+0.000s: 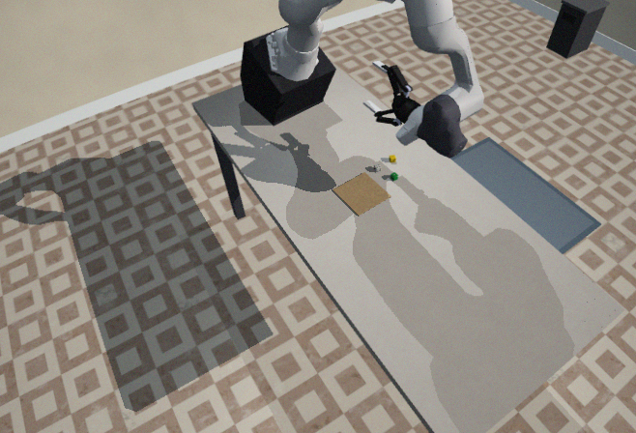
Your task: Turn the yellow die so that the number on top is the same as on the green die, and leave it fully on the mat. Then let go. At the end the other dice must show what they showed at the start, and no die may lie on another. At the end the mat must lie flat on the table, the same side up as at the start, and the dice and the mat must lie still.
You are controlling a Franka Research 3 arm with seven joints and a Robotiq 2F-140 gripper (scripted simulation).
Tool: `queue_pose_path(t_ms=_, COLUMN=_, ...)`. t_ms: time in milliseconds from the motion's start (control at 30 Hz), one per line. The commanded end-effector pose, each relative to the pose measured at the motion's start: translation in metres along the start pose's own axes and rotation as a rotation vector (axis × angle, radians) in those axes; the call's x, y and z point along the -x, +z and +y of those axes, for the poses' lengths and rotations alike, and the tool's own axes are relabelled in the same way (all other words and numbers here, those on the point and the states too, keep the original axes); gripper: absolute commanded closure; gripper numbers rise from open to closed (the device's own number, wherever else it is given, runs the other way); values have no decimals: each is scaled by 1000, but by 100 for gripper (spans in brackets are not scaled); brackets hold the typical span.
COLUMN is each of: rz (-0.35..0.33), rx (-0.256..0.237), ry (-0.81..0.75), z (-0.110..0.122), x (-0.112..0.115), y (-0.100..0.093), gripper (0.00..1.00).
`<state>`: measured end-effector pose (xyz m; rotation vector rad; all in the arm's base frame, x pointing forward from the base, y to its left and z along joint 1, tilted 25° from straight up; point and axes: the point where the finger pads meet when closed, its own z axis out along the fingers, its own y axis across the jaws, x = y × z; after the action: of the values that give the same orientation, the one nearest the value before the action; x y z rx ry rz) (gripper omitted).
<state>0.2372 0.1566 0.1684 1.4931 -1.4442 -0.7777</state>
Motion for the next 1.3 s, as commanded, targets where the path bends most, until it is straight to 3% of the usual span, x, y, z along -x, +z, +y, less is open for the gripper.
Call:
queue_pose_path(t_ms=0, rz=0, rx=0, ry=0, z=0, x=0, y=0, gripper=0)
queue_pose_path(t_ms=633, rz=-3, rx=-13, ry=5, z=-3, x=0, y=0, gripper=0)
queue_pose_path(t_ms=700, rz=-14, rx=-54, ry=23, z=-11, x=2, y=2, gripper=0)
queue_pose_path(t_ms=833, rz=-63, rx=-212, ry=91, z=-41, x=5, y=3, gripper=0)
queue_pose_path(t_ms=1033, rz=-112, rx=-346, ry=148, z=-65, x=8, y=-1, gripper=0)
queue_pose_path(t_ms=1100, rz=-112, rx=-346, ry=148, z=-65, x=8, y=-1, gripper=0)
queue_pose_path(t_ms=1167, rz=-144, rx=-424, ry=181, z=-78, x=8, y=-5, gripper=0)
queue_pose_path(t_ms=1267, rz=-165, rx=-473, ry=202, z=-85, x=9, y=-9, gripper=0)
